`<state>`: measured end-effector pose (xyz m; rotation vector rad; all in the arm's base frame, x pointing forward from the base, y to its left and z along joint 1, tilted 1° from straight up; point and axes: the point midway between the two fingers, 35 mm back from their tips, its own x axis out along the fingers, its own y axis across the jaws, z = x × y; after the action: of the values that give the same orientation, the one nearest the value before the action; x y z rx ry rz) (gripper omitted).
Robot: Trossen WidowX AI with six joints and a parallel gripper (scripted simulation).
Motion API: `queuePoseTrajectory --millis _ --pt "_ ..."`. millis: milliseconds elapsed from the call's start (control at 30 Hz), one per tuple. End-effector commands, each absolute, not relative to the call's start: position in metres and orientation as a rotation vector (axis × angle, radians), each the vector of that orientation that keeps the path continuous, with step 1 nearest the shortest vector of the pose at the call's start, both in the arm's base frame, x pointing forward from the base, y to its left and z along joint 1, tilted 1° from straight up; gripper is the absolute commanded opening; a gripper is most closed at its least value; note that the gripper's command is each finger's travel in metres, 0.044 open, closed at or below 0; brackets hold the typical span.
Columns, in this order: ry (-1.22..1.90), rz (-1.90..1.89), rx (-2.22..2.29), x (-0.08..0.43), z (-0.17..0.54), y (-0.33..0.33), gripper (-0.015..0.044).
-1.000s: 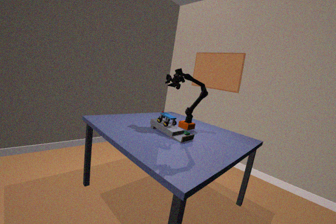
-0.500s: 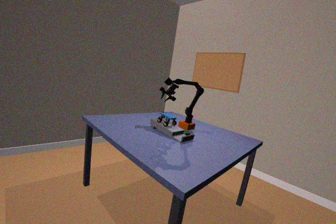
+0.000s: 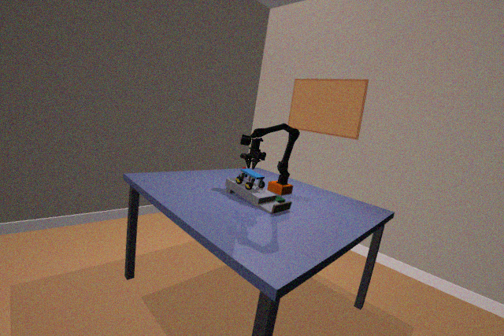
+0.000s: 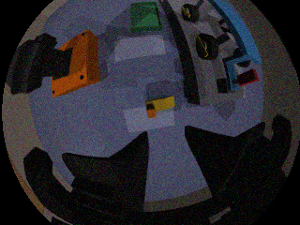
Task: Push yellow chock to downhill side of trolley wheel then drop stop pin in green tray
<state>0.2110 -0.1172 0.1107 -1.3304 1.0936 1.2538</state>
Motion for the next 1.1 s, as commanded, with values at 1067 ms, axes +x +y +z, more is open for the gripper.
queuePoseTrajectory --millis 1067 --pt "1.094 1.346 -1.354 0.204 0.042 -0.116 0.019"
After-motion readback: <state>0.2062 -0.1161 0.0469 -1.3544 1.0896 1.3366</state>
